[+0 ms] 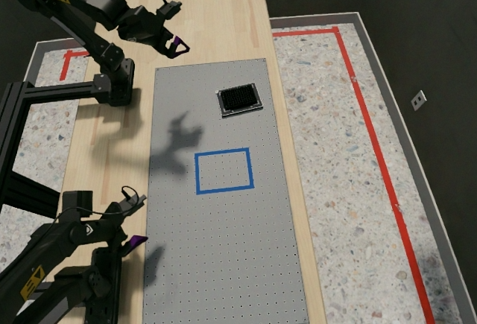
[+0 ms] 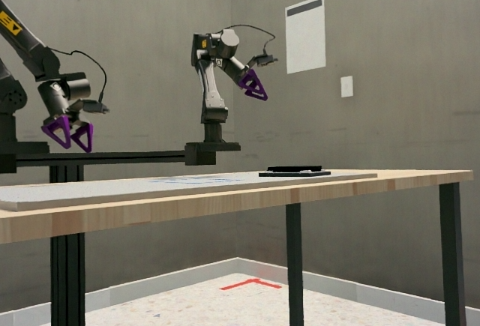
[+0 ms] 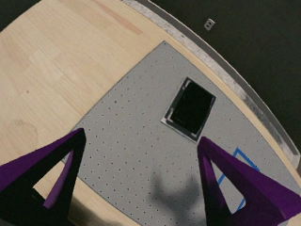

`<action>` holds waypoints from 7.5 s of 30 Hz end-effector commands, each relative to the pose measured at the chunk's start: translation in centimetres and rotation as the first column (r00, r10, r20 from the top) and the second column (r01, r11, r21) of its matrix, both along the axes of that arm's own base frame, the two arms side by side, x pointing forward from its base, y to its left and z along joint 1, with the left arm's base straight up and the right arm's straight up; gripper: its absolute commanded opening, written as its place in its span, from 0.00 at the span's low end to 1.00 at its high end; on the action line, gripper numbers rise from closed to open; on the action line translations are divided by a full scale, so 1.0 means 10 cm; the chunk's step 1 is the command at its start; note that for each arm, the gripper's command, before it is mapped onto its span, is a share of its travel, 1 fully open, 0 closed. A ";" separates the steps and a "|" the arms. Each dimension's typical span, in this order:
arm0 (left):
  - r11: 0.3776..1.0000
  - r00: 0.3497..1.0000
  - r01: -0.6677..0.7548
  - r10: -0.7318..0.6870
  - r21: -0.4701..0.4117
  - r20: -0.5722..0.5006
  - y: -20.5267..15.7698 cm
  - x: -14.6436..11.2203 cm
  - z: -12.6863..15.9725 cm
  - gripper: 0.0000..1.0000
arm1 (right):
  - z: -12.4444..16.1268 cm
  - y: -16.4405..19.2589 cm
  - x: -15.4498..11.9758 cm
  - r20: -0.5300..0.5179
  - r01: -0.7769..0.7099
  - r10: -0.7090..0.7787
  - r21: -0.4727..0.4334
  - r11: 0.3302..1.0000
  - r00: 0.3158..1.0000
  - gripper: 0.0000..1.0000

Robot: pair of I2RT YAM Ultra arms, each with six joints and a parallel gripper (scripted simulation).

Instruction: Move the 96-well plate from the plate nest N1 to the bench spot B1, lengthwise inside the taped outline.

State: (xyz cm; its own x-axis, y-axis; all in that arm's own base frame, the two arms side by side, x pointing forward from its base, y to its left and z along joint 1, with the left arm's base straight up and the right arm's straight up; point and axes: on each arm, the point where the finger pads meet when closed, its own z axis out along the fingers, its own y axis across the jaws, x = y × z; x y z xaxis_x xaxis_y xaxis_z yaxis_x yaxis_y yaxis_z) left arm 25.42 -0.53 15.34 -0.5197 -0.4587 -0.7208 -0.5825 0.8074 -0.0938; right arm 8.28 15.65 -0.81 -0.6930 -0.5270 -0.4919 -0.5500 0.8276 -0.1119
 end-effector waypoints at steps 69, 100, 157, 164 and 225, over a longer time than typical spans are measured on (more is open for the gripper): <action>0.642 0.630 0.766 -0.740 0.032 -0.236 -0.59 1.66 -1.23 1.00 | 1.99 2.62 1.68 0.524 -0.486 0.156 0.583 0.651 0.837 1.00; 0.863 0.605 0.347 -0.506 -0.368 -0.615 -0.72 1.72 -1.94 1.00 | 2.17 1.58 1.22 0.509 -0.444 0.127 0.571 0.691 0.851 1.00; 0.869 0.617 0.336 -0.494 -0.362 -0.612 -0.71 1.84 -1.79 0.80 | 2.25 1.59 1.19 0.522 -0.460 0.126 0.580 0.673 0.843 1.00; 0.869 0.619 0.336 -0.494 -0.362 -0.611 -0.74 1.82 -1.74 0.80 | 2.25 1.59 1.19 0.522 -0.460 0.126 0.580 0.673 0.843 1.00; 0.794 0.545 0.466 -0.605 -0.389 -0.581 -3.66 1.15 -1.78 0.80 | 2.14 1.27 0.98 0.230 0.182 -0.293 0.408 0.895 0.928 1.00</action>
